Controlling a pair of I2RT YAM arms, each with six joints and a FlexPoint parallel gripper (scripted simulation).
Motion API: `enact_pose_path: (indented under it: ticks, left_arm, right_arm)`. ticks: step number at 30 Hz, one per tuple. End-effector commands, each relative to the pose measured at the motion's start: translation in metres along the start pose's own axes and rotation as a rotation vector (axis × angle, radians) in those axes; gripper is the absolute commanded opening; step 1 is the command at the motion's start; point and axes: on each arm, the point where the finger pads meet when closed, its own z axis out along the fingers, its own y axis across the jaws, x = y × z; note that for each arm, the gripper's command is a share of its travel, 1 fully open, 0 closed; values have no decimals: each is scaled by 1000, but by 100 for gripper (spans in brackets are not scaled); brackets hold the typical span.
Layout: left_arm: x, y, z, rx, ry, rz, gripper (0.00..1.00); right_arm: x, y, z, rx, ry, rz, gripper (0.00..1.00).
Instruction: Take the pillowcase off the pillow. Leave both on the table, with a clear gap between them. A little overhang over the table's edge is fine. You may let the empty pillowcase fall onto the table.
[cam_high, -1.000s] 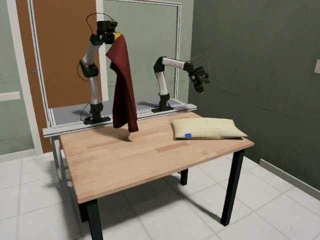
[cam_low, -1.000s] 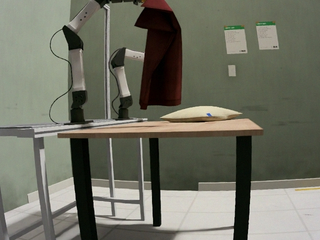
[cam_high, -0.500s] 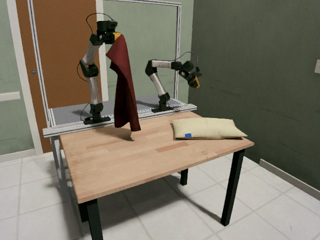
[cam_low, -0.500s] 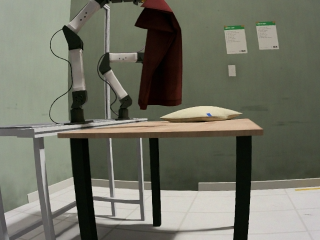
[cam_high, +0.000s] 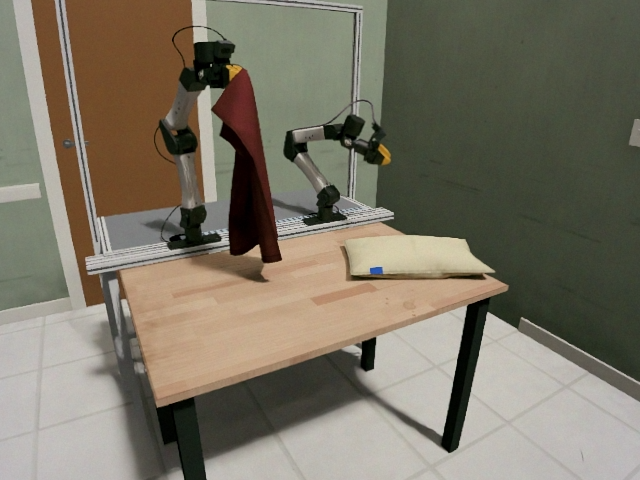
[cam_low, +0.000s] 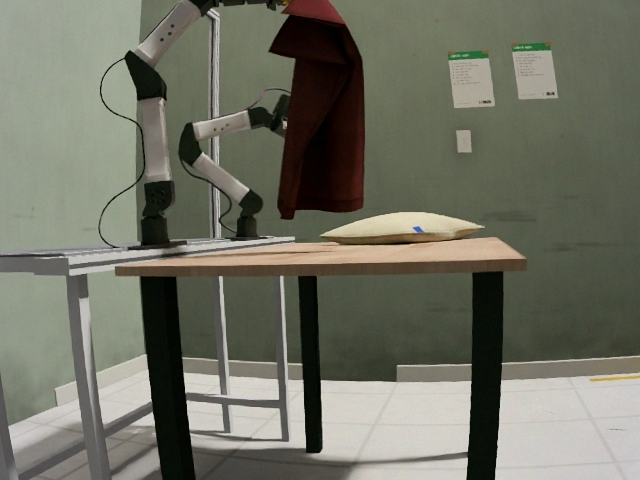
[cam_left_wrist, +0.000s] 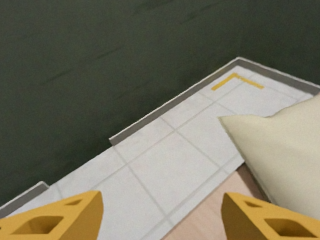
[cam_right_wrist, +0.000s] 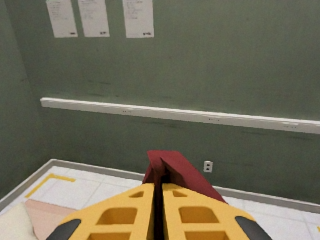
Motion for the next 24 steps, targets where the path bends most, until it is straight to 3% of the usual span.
enact_pose_path:
  ticks: [1,4,6,14,15,19,21,24]
  left_arm:
    - [-9,-12,-15,85,-104,-26,60]
    - [-22,-31,-27,201,-178,-50,60]
    - [-22,-31,-27,201,-178,-50,60]
    - [-53,-57,-72,447,-370,-125,60]
    - [-50,-70,-67,474,-353,-100,60]
    - [-71,-86,-85,590,-429,-123,60]
    - [-97,-85,-105,646,-499,-160,60]
    - [-93,-94,-104,672,-496,-149,60]
  right_arm:
    - [6,2,9,-2,15,-2,0]
    - [6,2,9,-2,15,-2,0]
    - [6,2,9,-2,15,-2,0]
    - [6,2,9,-2,15,-2,0]
    - [6,2,9,-2,15,-2,0]
    - [6,2,9,-2,15,-2,0]
    - [6,2,9,-2,15,-2,0]
    - [6,2,9,-2,15,-2,0]
